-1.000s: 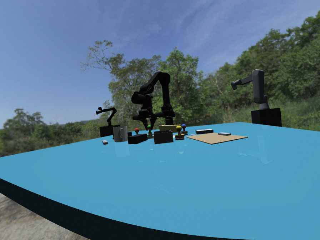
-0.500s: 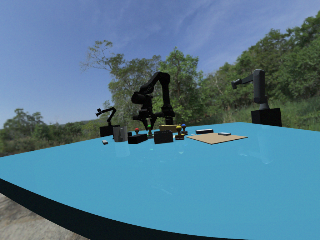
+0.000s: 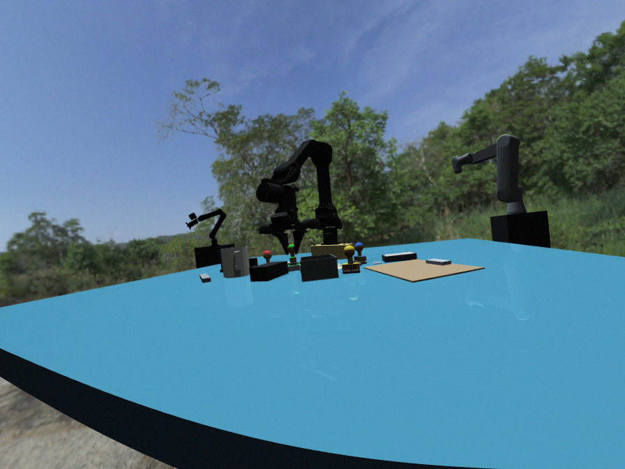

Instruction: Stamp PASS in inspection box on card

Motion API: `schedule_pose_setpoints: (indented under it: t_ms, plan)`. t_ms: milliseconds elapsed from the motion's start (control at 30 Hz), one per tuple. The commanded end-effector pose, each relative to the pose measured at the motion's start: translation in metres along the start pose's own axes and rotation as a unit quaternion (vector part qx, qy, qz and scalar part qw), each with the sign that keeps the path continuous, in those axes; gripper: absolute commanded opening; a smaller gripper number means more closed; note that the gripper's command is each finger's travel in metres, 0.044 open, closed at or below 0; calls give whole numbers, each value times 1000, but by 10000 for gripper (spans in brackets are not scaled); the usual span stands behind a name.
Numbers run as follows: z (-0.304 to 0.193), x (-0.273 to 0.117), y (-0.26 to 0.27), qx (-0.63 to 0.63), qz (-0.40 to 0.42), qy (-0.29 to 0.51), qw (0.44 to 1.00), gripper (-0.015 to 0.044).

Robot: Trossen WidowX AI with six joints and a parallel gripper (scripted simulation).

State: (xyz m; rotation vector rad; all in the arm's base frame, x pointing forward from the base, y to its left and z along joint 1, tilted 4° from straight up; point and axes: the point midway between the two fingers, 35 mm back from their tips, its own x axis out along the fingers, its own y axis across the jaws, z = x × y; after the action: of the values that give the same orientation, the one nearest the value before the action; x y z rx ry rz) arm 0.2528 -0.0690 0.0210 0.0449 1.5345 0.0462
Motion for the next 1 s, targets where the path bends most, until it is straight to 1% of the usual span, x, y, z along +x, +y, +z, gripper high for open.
schedule_pose_setpoints:
  t_ms: [0,300,967]
  plan:
    - [0,-3,0,0,0,0,1000,0]
    - [0,-7,0,0,0,0,1000,0]
    - [2,-39,0,0,0,0,1000,0]
